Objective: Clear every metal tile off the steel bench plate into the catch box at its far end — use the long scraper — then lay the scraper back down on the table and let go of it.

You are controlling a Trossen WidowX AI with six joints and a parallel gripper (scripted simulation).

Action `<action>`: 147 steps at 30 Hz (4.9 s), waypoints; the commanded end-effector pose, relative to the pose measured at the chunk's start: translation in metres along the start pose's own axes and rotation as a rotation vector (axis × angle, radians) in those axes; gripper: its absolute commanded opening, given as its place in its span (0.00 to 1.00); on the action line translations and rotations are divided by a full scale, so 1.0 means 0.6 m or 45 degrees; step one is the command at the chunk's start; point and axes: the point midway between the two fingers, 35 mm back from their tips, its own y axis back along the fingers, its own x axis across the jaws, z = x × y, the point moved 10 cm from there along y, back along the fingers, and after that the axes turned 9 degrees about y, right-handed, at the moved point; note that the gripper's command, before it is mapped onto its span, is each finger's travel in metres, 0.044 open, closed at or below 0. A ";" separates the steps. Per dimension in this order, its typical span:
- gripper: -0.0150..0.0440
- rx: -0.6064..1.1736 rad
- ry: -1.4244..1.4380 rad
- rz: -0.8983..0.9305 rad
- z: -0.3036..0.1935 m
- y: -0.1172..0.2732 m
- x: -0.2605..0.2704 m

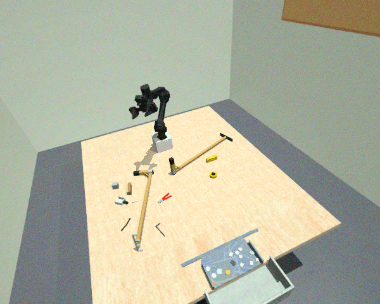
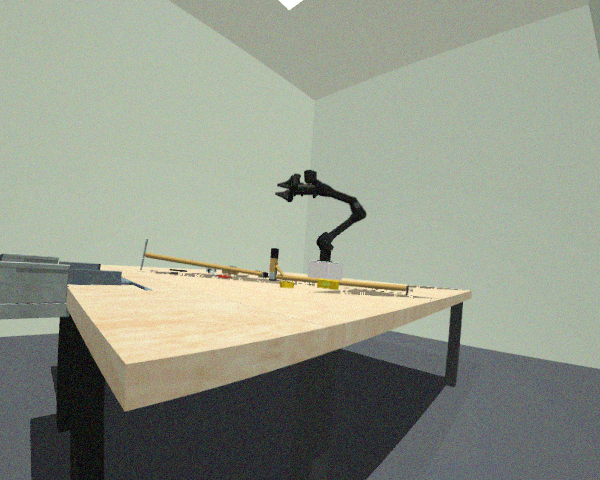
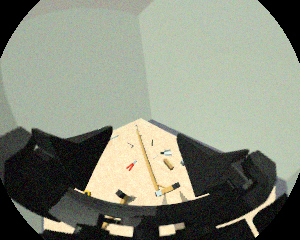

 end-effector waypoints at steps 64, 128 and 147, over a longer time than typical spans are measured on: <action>1.00 0.008 0.000 -0.001 -0.003 -0.011 0.001; 1.00 -0.739 -1.423 -0.545 0.143 -0.257 -0.284; 1.00 -1.101 -1.775 -0.555 0.136 -0.295 -0.424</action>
